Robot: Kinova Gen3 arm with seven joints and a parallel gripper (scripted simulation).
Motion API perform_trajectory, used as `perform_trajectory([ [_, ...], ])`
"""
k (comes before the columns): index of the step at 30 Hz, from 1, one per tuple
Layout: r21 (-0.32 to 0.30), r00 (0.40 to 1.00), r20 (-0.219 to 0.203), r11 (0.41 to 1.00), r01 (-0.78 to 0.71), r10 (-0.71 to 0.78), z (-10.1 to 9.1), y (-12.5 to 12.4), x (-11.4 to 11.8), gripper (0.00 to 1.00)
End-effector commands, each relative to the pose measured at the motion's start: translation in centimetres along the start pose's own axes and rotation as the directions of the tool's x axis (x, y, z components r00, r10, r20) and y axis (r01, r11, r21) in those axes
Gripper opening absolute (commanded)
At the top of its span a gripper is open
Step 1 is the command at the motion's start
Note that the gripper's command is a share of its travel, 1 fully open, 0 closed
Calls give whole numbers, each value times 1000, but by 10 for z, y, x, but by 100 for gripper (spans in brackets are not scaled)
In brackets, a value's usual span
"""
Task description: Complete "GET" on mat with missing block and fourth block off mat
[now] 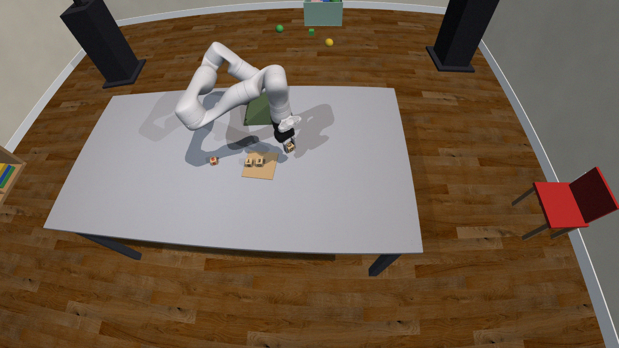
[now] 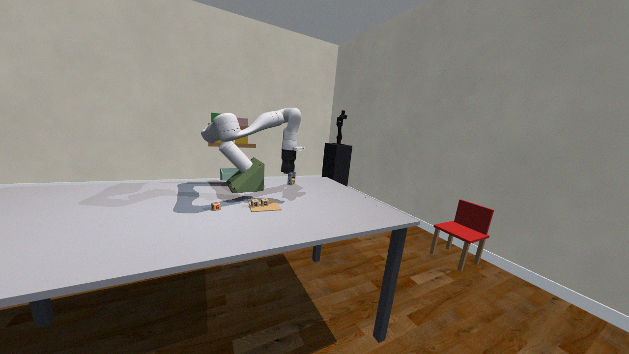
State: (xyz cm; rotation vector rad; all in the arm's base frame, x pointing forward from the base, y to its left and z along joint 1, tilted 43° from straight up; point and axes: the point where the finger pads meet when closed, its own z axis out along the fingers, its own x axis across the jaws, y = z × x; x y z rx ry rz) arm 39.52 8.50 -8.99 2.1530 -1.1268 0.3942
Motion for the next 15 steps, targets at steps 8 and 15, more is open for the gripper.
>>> perform_trajectory([
  [8,2,983,3,983,186,-186,-2,9,20,57],
  [15,3,915,3,915,404,-404,-3,20,38,57],
])
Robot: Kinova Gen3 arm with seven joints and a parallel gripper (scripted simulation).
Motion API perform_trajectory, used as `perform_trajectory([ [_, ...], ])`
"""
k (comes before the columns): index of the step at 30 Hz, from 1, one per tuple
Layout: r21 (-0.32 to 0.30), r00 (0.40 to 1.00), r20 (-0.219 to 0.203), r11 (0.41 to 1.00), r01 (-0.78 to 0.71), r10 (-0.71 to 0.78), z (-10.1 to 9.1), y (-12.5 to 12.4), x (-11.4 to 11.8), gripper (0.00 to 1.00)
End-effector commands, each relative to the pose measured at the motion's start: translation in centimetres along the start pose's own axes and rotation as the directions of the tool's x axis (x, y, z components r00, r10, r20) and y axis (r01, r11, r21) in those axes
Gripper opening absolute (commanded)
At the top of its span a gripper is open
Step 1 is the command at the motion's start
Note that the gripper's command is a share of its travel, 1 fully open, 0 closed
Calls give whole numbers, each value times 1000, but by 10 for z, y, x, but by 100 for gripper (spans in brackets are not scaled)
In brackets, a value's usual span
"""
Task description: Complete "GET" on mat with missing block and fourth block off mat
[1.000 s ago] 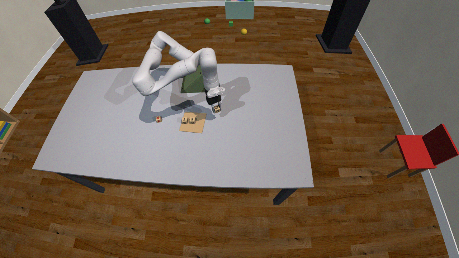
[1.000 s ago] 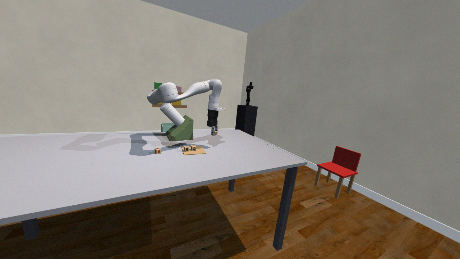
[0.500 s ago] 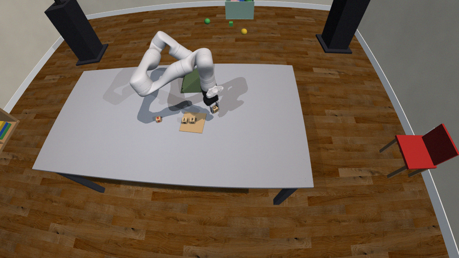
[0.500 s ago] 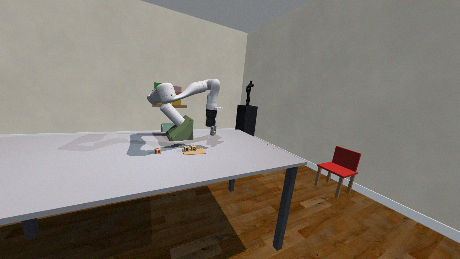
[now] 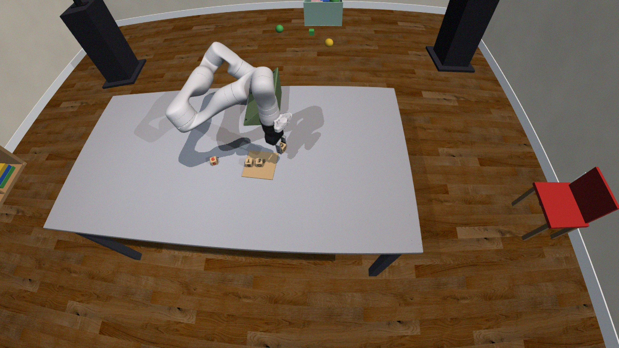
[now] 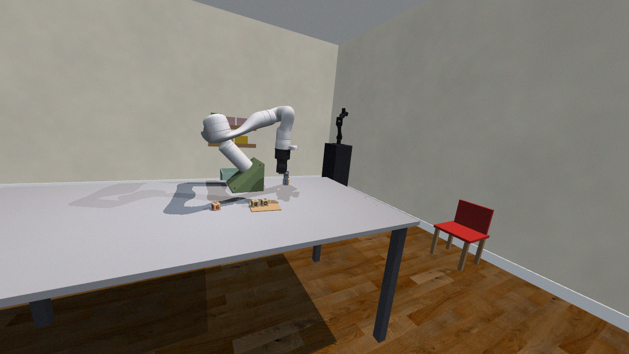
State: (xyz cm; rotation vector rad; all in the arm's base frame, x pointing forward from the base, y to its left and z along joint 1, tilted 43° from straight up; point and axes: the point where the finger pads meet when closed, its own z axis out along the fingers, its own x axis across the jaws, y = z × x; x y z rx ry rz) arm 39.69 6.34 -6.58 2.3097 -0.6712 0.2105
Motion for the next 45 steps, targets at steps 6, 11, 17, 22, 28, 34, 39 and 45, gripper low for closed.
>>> perform_trajectory([
  [6,1,985,0,985,174,-174,0,21,17,57],
  [11,0,960,-1,960,282,-282,0,31,22,57],
  [17,-2,917,-3,917,399,-399,0,43,28,57],
  [22,-3,891,-4,891,454,-454,0,49,31,57],
  [28,-3,881,-4,881,473,-473,0,51,32,57],
  [34,-3,879,-4,879,477,-477,0,52,32,57],
  [39,-3,879,-4,879,477,-477,0,52,32,57],
  [45,-3,879,-4,879,477,-477,0,52,32,57],
])
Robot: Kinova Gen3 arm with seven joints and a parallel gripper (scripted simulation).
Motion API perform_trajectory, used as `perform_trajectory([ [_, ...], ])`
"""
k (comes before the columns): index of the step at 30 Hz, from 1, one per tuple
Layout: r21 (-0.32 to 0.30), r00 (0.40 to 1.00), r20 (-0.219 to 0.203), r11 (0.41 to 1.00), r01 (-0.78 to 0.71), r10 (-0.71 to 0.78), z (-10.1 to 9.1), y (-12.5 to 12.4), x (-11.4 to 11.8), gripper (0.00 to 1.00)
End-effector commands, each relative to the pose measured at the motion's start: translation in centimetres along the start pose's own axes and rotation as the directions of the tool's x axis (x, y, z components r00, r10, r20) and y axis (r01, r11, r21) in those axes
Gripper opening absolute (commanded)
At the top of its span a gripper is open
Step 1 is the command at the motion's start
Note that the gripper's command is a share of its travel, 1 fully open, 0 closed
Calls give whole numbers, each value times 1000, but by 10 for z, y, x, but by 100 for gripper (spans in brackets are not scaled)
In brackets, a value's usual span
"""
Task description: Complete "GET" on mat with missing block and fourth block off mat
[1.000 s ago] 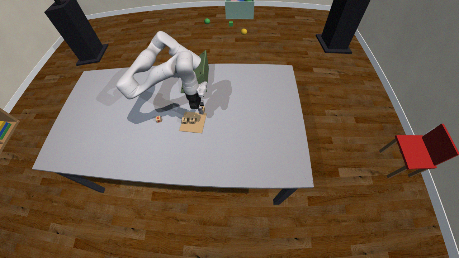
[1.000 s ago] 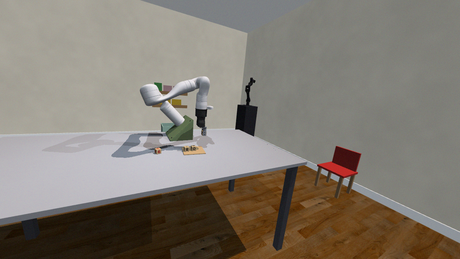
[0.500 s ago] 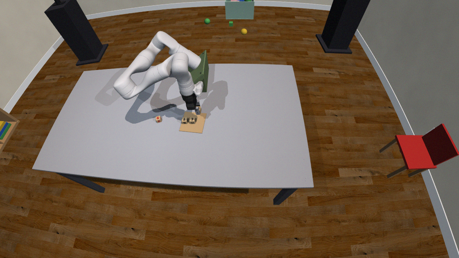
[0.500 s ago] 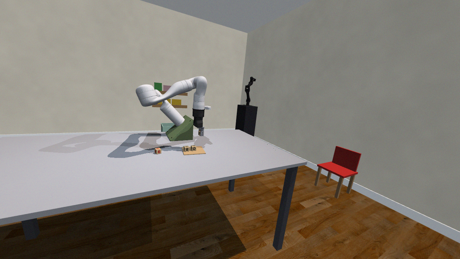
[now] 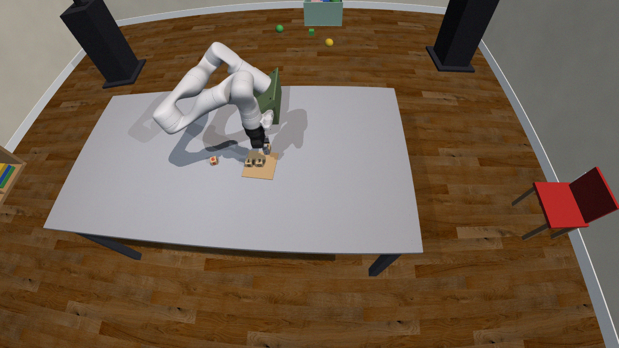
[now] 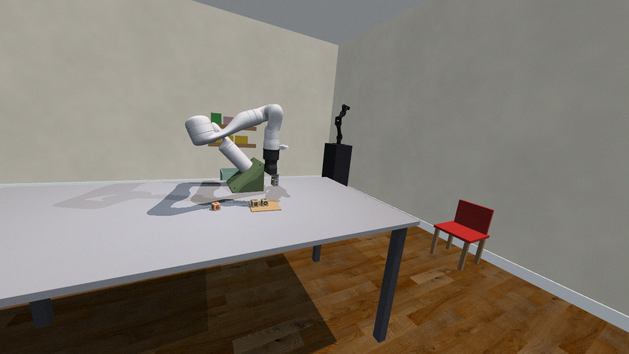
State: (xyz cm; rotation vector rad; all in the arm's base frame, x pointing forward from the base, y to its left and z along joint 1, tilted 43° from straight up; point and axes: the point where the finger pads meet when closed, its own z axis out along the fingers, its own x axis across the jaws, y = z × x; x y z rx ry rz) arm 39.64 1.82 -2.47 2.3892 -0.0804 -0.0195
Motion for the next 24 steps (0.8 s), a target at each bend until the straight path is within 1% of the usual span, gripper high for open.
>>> perform_trajectory([
  [1,1,1000,-2,1000,0,0,-1,0,0,57],
  [5,1,1000,-1,1000,4,-4,3,0,0,57],
  [11,1,1000,-1,1000,6,-6,20,0,1,57],
  [13,1,1000,-1,1000,6,-6,20,0,1,57],
  [24,1,1000,-1,1000,6,-6,72,0,2,57],
])
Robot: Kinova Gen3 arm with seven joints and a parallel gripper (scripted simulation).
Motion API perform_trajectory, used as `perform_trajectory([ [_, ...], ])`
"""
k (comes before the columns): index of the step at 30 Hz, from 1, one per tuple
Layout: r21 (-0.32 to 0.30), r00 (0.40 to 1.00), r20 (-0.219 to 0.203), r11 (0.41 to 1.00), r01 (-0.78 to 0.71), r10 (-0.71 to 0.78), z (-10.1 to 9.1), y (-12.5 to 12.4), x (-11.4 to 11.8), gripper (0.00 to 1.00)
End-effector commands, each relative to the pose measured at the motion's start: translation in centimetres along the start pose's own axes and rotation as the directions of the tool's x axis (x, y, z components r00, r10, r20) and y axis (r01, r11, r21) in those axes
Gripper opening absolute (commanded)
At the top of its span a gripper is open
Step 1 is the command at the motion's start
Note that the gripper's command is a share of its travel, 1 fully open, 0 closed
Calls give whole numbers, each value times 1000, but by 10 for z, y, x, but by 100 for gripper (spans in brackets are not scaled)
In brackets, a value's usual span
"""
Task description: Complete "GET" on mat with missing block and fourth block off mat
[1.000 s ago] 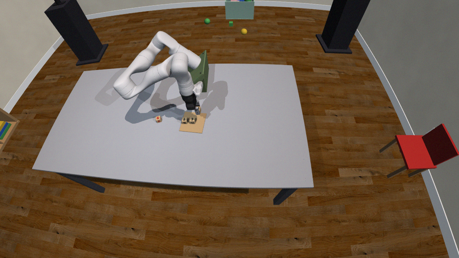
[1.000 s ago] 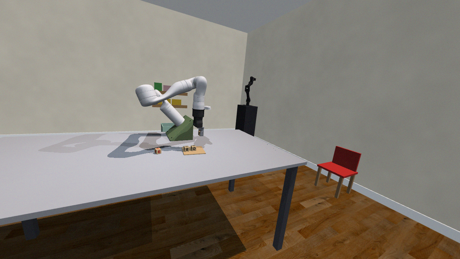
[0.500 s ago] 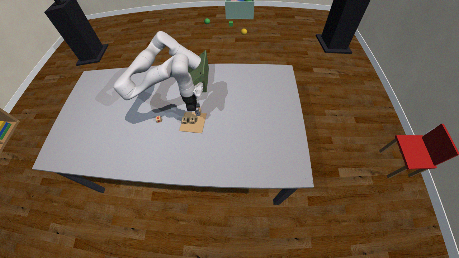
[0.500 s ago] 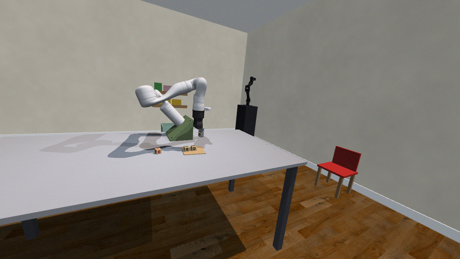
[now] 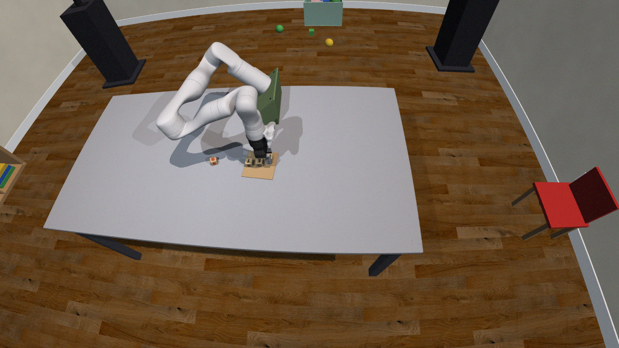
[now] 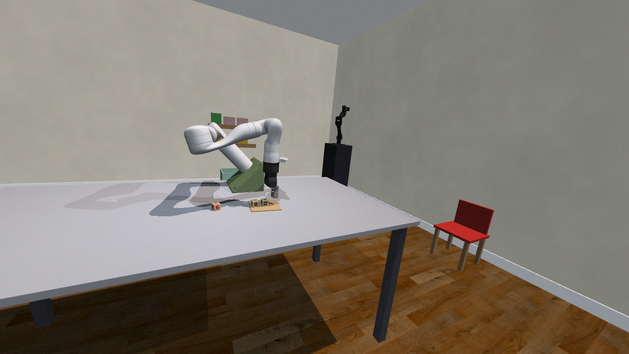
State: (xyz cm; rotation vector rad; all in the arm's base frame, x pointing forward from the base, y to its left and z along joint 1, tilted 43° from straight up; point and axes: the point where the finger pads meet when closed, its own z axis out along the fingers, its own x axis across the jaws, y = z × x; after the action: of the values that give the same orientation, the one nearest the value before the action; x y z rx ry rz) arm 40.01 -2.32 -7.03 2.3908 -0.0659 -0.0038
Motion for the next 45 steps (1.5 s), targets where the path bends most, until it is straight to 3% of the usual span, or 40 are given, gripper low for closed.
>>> perform_trajectory([
  [1,0,1000,14,1000,0,0,14,1,-4,57],
  [12,0,1000,14,1000,0,0,33,1,-4,57],
  [45,0,1000,14,1000,0,0,34,1,-4,57],
])
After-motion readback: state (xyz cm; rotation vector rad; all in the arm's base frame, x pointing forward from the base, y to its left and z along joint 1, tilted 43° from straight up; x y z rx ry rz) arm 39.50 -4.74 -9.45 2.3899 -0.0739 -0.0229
